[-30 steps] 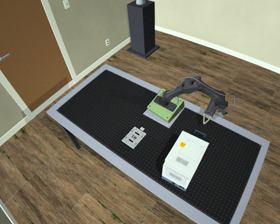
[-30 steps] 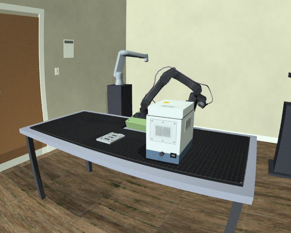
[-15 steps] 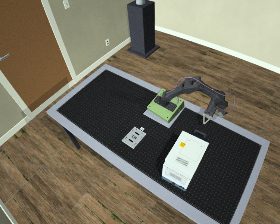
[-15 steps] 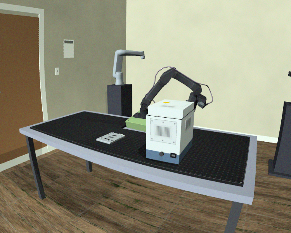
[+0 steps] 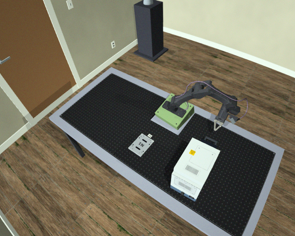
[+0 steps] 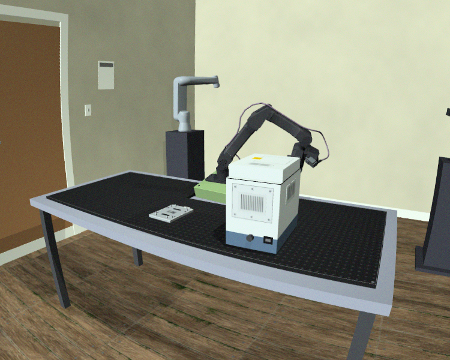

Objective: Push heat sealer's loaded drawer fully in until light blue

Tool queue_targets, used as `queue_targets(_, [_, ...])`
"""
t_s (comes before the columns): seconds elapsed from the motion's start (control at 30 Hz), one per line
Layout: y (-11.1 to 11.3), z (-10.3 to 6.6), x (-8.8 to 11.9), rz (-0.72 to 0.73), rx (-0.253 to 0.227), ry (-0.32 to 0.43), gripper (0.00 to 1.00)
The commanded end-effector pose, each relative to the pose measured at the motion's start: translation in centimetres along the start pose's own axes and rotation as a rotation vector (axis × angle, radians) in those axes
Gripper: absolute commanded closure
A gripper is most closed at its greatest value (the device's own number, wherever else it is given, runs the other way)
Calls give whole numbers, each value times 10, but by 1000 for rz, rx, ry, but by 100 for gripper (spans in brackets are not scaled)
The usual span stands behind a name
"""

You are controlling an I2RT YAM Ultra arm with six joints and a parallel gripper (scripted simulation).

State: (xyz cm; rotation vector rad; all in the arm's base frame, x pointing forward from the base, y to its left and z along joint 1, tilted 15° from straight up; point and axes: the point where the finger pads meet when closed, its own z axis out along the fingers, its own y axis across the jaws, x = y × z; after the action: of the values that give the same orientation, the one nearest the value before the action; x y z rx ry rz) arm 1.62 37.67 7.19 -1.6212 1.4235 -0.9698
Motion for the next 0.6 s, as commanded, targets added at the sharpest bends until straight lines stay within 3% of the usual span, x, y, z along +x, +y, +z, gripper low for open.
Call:
queue_targets(0.0, [-7,-5,-11,52,4,-30,70])
queue_targets(0.57, [-10,10,-2,30,8,-17,70])
